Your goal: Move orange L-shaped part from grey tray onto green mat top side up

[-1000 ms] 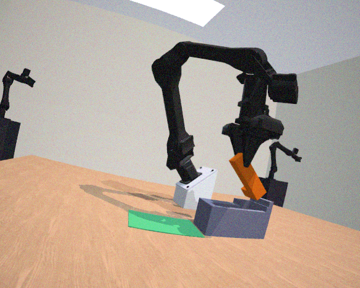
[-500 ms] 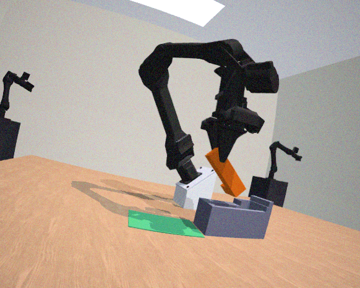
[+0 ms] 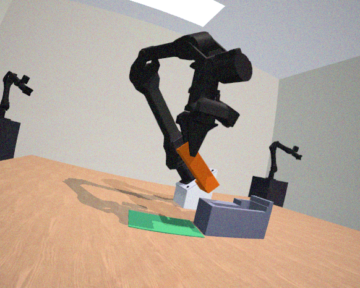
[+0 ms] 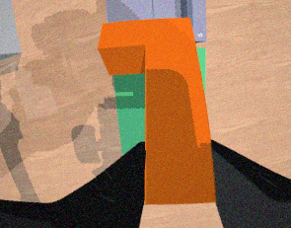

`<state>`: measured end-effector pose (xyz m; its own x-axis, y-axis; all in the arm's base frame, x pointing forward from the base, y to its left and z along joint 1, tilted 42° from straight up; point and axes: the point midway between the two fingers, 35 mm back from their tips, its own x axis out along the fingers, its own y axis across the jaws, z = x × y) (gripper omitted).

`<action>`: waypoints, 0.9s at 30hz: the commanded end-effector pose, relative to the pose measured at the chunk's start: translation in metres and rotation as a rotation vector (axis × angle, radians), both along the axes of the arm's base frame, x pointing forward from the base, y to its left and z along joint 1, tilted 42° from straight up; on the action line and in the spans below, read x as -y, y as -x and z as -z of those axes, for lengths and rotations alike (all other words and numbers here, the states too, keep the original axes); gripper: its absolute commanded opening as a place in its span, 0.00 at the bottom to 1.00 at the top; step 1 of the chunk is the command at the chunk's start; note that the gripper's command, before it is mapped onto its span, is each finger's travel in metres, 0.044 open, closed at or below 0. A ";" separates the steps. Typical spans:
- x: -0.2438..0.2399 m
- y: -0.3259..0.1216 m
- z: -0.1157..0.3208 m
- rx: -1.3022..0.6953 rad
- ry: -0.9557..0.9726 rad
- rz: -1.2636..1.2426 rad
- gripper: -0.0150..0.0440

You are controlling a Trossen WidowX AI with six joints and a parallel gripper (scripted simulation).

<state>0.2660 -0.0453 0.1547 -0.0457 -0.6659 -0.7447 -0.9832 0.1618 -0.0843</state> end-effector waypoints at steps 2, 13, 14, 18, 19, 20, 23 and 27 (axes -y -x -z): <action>0.015 0.007 -0.014 -0.004 0.005 -0.002 0.25; 0.032 0.015 -0.028 -0.004 0.007 -0.002 0.25; 0.032 0.015 -0.028 -0.004 0.007 -0.002 0.25; 0.035 0.015 -0.024 -0.004 0.007 -0.002 0.25; 0.037 0.015 -0.023 -0.004 0.007 -0.002 0.25; 0.038 0.015 -0.022 -0.004 0.007 -0.002 0.25; 0.041 0.015 -0.018 -0.004 0.007 -0.002 0.25; 0.045 0.016 -0.014 -0.004 0.007 -0.002 0.25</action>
